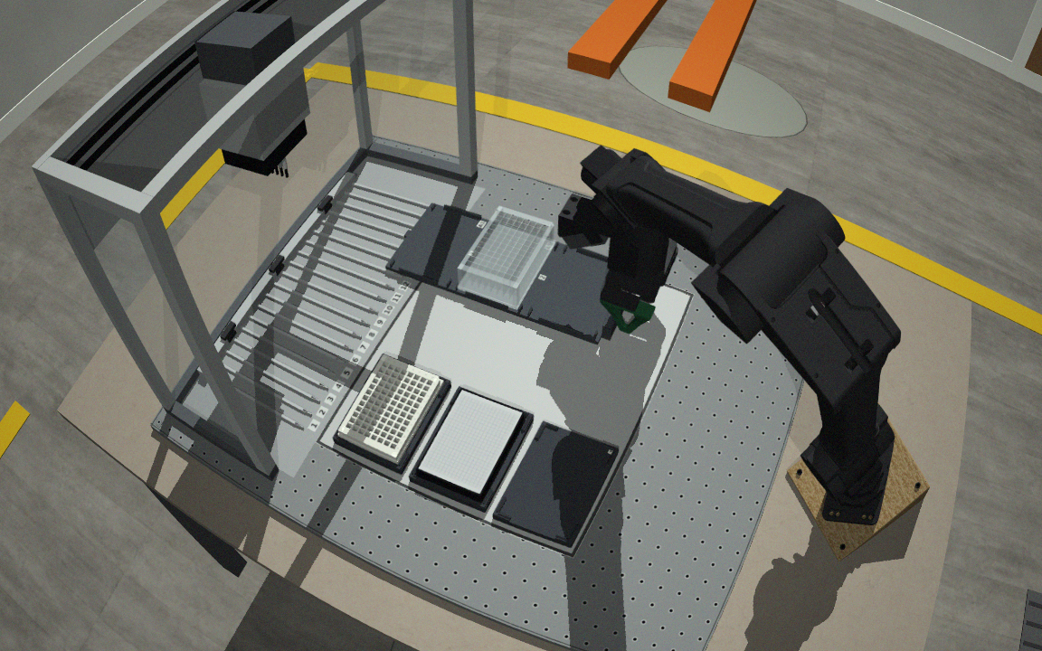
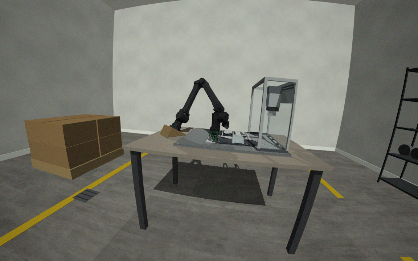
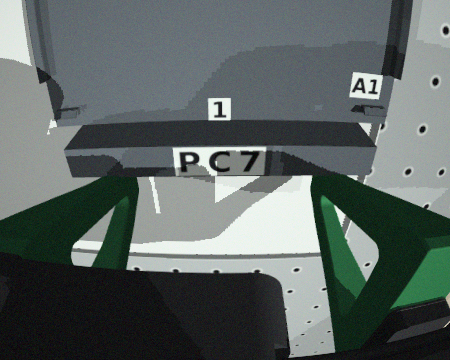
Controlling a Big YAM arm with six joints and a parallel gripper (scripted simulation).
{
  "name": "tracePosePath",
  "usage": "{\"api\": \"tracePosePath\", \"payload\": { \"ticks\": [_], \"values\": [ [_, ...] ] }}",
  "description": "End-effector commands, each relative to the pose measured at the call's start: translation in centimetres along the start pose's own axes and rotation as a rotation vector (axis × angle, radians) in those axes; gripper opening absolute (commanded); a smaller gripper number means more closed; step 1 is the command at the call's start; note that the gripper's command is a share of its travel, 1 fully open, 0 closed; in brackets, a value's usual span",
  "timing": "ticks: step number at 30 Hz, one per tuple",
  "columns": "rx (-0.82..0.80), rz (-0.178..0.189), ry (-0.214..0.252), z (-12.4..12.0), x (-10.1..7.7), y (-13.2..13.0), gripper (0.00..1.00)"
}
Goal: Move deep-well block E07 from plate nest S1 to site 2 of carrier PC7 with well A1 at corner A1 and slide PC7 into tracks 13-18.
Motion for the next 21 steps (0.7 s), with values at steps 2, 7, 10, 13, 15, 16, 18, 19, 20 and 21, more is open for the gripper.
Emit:
{"api": "tracePosePath", "payload": {
  "ticks": [2,7,10,13,15,16,18,19,20,21],
  "values": [
    [-0.022,-0.013,-0.032,2.9,-0.6,0.0,0.80],
    [-0.019,-0.012,-0.031,3.3,-0.6,0.0,0.80],
    [-0.018,-0.012,-0.030,3.5,-0.6,-0.1,0.80],
    [-0.017,-0.012,-0.030,3.7,-0.6,-0.1,0.80],
    [-0.017,-0.012,-0.031,3.9,-0.6,-0.1,0.80],
    [-0.017,-0.013,-0.032,4.1,-0.6,-0.1,0.80],
    [-0.016,-0.013,-0.032,4.2,-0.6,-0.1,0.80],
    [-0.015,-0.013,-0.031,4.3,-0.6,-0.1,0.80],
    [-0.014,-0.013,-0.031,4.4,-0.6,-0.1,0.80],
    [-0.014,-0.013,-0.031,4.5,-0.6,-0.1,0.80]
  ]
}}
Point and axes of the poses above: the point where the finger pads meet when closed, its own x axis out along the fingers, its own y axis across the jaws, z = x × y, the point moved 10 cm from there along -x, back along the fingers, and after that the axes turned 2 degrees about -x, right-handed, at the moved point
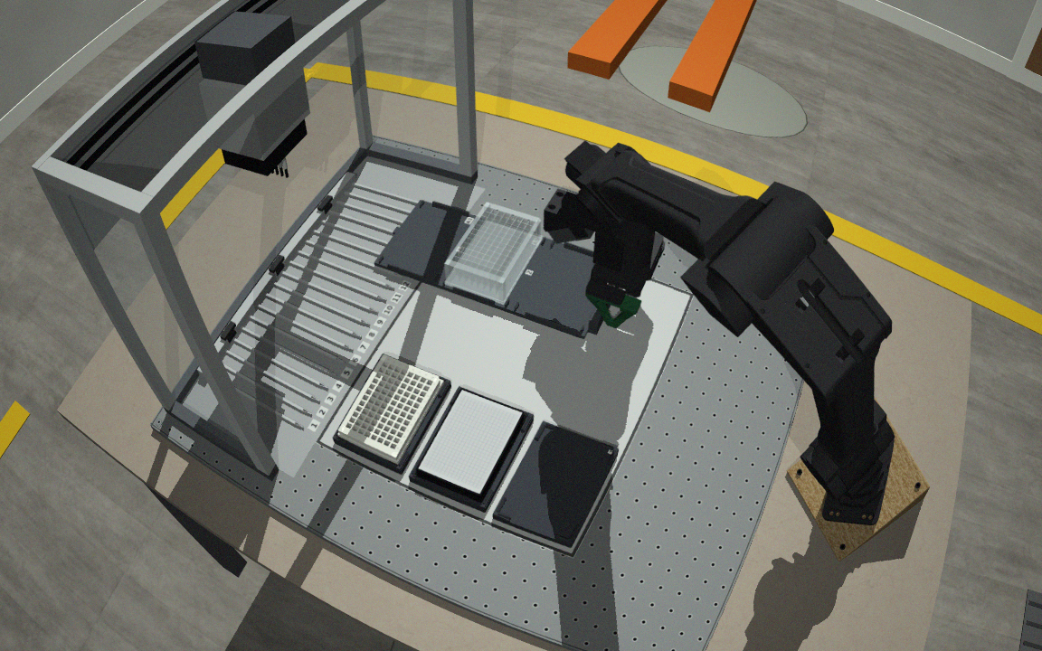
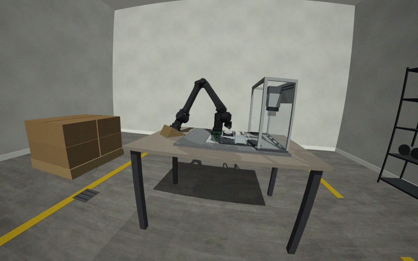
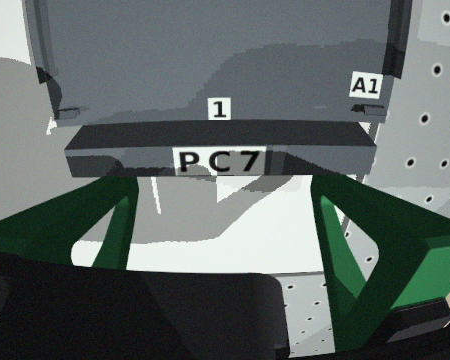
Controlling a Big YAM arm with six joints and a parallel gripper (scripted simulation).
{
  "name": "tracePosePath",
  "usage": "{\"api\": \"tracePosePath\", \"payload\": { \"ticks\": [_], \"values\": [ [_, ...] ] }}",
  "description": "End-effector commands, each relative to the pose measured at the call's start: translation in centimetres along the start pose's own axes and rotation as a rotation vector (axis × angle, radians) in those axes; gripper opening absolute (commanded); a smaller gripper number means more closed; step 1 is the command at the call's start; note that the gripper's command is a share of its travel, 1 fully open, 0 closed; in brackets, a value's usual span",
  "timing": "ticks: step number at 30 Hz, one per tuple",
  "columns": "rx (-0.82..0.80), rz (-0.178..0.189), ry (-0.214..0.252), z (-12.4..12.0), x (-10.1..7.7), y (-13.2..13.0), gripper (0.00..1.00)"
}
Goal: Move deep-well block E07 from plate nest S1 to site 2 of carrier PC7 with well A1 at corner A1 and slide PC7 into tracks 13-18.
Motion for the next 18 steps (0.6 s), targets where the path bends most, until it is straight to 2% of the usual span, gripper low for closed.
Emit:
{"api": "tracePosePath", "payload": {
  "ticks": [1,18],
  "values": [
    [-0.013,-0.014,-0.031,2.7,-0.6,0.1,0.80],
    [-0.005,-0.014,-0.031,4.2,-0.6,0.0,0.80]
  ]
}}
Point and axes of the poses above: the point where the finger pads meet when closed, its own x axis out along the fingers, its own y axis across the jaws, z = x × y, the point moved 10 cm from there along -x, back along the fingers, and after that the axes turned 2 degrees about -x, right-handed, at the moved point
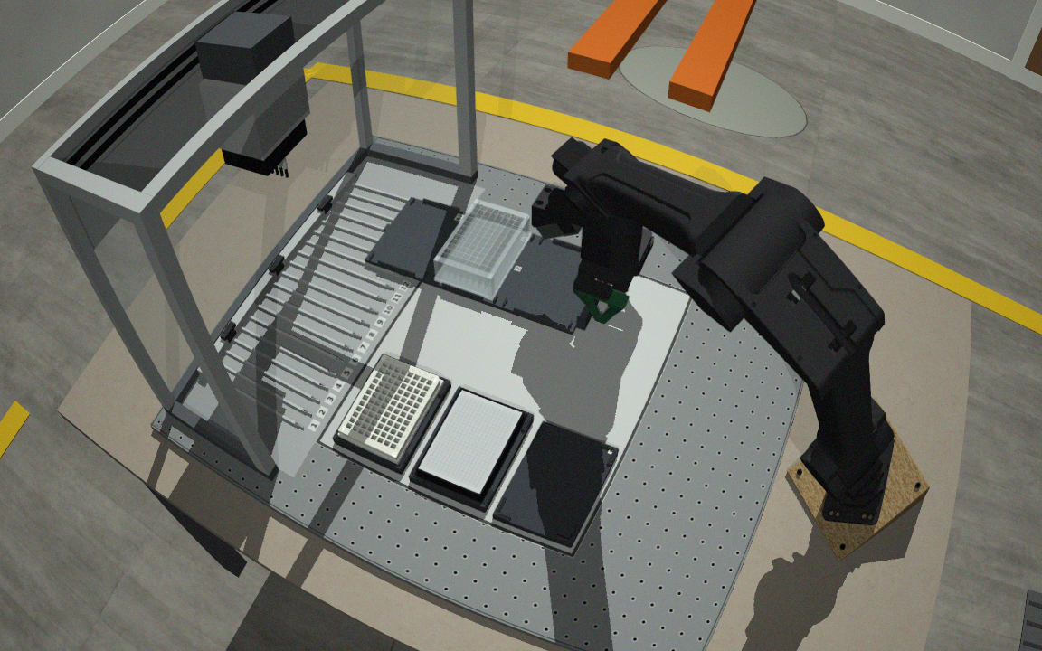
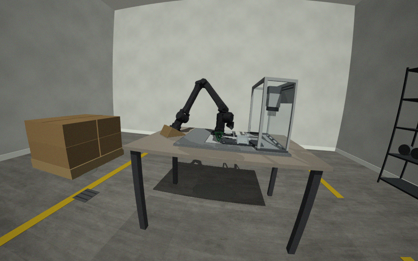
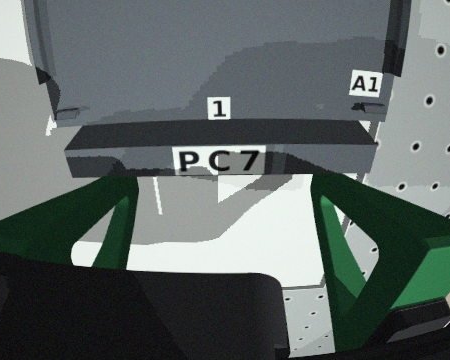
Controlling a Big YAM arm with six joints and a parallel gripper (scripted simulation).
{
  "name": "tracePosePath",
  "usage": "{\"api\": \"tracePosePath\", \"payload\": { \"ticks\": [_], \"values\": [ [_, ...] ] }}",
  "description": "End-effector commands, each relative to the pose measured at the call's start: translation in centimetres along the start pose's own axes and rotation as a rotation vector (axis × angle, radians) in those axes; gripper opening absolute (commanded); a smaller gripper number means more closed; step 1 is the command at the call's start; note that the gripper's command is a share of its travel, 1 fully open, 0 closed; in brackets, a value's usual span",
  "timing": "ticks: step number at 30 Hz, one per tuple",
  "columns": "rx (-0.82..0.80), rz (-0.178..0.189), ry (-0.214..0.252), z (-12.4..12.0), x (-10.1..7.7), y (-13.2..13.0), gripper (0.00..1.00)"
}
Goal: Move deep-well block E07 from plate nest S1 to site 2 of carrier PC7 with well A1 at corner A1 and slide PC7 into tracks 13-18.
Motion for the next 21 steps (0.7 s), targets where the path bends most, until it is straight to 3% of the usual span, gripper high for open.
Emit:
{"api": "tracePosePath", "payload": {
  "ticks": [1,21],
  "values": [
    [-0.010,-0.014,-0.032,2.7,-0.6,0.1,0.80],
    [0.000,-0.013,-0.032,4.5,-0.7,0.2,0.80]
  ]
}}
Point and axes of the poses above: the point where the finger pads meet when closed, its own x axis out along the fingers, its own y axis across the jaws, z = x × y, the point moved 10 cm from there along -x, back along the fingers, and after that the axes turned 2 degrees about -x, right-handed, at the moved point
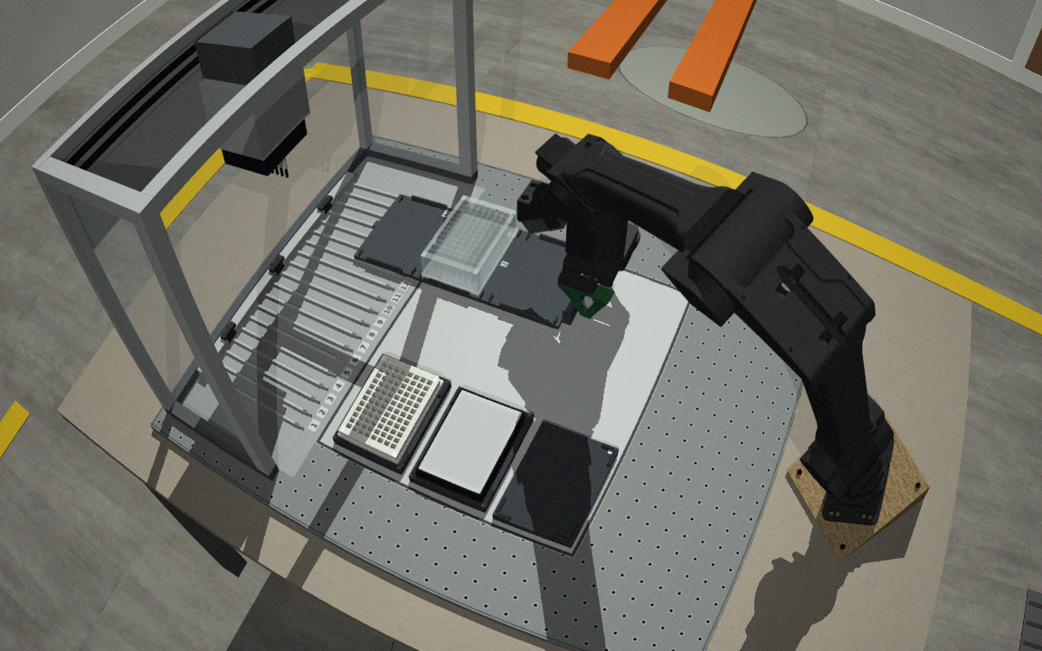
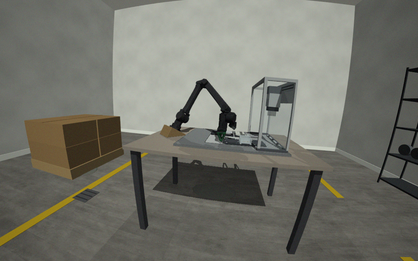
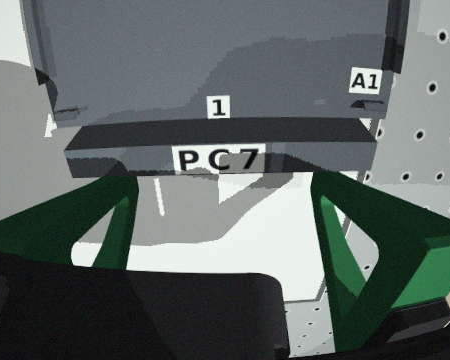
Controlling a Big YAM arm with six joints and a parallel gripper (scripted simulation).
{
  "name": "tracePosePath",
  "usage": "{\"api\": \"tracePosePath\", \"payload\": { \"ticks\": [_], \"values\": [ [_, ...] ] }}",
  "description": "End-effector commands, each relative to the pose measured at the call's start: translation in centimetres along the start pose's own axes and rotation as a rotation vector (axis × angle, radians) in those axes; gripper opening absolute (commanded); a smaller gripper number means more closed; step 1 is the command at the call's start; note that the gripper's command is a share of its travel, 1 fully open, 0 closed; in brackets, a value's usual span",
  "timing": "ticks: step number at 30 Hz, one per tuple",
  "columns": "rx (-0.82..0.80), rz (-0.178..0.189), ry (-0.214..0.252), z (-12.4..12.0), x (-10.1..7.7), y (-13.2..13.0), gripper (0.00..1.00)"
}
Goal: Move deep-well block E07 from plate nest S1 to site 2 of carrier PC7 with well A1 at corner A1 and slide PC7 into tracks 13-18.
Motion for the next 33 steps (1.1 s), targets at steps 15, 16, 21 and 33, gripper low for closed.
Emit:
{"api": "tracePosePath", "payload": {
  "ticks": [15,16,21,33],
  "values": [
    [-0.002,-0.013,-0.033,3.9,-0.7,0.3,0.80],
    [-0.001,-0.013,-0.032,4.0,-0.7,0.3,0.80],
    [0.001,-0.013,-0.032,4.3,-0.7,0.3,0.80],
    [0.008,-0.013,-0.033,5.5,-0.7,0.3,0.80]
  ]
}}
Point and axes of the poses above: the point where the finger pads meet when closed, its own x axis out along the fingers, its own y axis across the jaws, z = x × y, the point moved 10 cm from there along -x, back along the fingers, and after that the axes turned 2 degrees about -x, right-handed, at the moved point
